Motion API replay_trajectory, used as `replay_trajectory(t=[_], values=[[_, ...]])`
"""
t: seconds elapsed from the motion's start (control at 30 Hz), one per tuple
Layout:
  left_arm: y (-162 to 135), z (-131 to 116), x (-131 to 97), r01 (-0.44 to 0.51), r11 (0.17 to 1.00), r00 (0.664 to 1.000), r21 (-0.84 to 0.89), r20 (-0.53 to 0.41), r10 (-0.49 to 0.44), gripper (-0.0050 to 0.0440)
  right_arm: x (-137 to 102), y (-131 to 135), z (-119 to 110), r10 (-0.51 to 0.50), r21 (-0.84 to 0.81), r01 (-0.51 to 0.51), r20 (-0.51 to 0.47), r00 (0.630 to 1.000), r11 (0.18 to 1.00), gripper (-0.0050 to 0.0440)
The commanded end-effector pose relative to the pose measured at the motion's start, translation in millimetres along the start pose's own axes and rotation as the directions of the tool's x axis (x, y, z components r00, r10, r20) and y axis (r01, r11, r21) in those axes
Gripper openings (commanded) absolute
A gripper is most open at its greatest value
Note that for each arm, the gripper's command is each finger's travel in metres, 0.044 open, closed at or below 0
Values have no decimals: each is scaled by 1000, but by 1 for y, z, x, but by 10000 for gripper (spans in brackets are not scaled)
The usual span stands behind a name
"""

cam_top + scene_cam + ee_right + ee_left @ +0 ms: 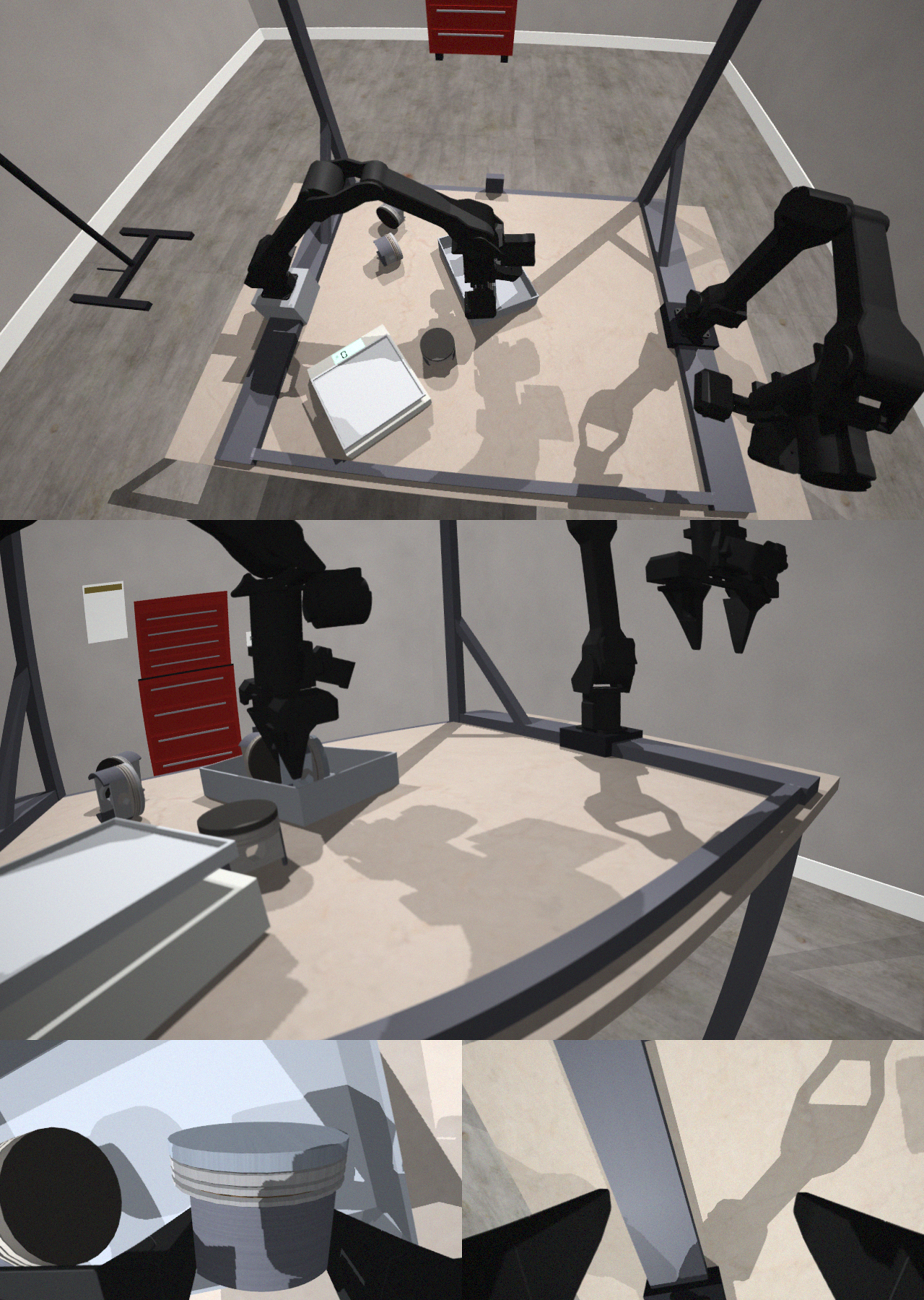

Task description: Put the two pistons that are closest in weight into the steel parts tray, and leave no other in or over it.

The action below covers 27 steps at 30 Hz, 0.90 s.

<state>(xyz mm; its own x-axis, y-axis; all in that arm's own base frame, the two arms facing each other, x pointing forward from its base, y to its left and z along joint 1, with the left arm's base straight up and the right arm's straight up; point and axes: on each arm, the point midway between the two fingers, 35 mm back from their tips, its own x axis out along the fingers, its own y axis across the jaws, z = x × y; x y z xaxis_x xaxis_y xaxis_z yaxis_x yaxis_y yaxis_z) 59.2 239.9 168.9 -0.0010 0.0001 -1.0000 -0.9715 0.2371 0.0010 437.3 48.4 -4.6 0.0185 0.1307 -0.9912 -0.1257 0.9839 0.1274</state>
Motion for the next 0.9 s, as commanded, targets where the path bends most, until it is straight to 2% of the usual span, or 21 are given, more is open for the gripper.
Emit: replay_trajectory(t=[0.0,0.87], values=[[0,4,-5,1,1000,1000,2,18,-1,400,-9,4,6,2,-8,-2,31,1000,1000,158],[0,4,-5,1,1000,1000,2,18,-1,400,-11,3,7,0,-10,0,41,999,1000,158]])
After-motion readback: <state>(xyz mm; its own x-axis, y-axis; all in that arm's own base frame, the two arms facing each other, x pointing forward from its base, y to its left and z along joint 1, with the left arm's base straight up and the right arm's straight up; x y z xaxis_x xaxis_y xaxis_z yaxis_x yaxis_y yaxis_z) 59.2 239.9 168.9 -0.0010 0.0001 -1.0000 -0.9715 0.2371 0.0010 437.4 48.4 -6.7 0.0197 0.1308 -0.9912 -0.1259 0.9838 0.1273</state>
